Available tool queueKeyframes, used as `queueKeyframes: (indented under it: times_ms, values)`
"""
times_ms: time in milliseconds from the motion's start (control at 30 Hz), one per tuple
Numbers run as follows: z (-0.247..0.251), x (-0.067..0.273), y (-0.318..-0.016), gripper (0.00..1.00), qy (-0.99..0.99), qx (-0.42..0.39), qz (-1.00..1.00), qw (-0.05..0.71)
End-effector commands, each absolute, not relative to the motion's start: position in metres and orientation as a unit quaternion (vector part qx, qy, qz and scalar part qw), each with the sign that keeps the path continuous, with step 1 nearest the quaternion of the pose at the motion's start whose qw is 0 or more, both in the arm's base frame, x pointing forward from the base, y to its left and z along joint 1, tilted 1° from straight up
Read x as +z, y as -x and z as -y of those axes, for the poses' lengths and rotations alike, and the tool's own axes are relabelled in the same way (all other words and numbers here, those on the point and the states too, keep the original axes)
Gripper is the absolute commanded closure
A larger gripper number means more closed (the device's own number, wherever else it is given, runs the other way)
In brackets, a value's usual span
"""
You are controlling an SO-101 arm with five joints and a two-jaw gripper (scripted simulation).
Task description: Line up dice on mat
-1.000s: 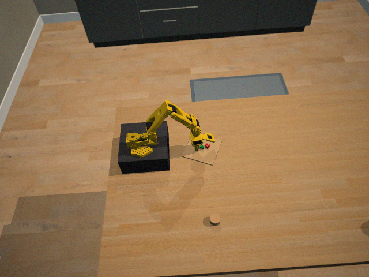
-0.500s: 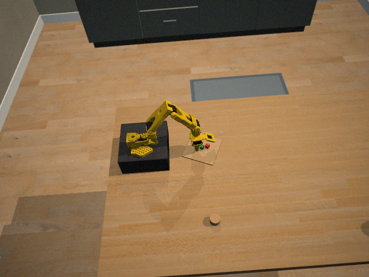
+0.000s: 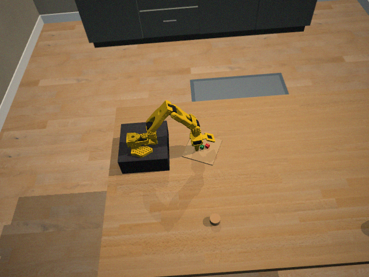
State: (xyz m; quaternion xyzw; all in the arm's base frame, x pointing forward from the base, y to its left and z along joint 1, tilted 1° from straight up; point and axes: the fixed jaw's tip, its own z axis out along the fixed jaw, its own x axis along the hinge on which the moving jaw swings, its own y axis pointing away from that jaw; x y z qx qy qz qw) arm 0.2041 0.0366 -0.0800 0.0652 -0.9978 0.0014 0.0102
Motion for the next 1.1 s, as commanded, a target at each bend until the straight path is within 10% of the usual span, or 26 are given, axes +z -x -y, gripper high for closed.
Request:
queueKeyframes:
  times_ms: [0, 1067]
  values:
    - [-0.0380, -0.0826, -0.2041, 0.91, -0.068, 0.001, 0.998, 0.011]
    - [-0.0381, -0.0814, -0.2043, 0.73, -0.068, 0.001, 0.998, 0.011]
